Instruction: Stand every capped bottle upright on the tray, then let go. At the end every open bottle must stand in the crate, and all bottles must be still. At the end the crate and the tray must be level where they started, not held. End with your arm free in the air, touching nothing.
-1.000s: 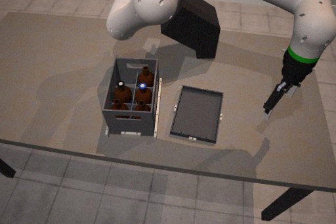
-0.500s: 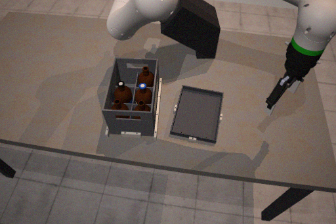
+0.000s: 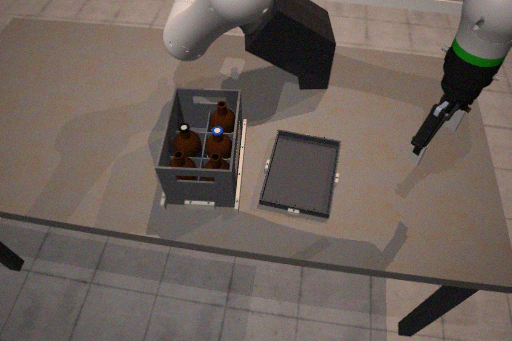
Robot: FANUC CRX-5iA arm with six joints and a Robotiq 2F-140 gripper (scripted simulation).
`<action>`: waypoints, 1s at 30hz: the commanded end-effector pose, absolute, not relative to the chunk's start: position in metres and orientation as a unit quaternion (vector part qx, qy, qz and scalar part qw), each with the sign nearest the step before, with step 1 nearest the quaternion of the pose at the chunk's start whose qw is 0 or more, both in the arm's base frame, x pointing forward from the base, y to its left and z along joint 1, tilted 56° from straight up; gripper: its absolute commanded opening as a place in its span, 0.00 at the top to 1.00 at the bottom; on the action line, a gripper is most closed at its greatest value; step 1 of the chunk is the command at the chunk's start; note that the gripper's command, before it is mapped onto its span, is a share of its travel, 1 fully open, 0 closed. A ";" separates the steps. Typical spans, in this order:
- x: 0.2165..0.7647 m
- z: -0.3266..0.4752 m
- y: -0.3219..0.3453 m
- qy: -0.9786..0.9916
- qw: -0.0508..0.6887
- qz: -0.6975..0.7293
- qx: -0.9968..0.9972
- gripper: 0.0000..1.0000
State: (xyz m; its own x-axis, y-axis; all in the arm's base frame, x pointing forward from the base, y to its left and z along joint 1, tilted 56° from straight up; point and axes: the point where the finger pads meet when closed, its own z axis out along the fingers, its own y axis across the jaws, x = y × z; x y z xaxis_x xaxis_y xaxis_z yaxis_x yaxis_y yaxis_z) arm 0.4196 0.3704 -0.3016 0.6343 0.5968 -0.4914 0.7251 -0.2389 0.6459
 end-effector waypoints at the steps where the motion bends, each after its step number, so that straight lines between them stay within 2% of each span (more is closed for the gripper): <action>1: 0.418 -0.297 0.377 0.422 0.450 -0.071 0.784 0.00; 24: 0.409 -0.278 0.404 0.422 0.450 -0.071 0.784 0.00; 30: 0.406 -0.276 0.391 0.441 0.449 -0.084 0.773 0.00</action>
State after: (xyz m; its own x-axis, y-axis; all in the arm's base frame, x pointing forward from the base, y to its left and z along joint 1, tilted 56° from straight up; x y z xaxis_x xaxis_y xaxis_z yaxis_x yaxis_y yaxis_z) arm 0.4075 0.3976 -0.2770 0.6165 0.6009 -0.5089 0.7409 -0.2238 0.6332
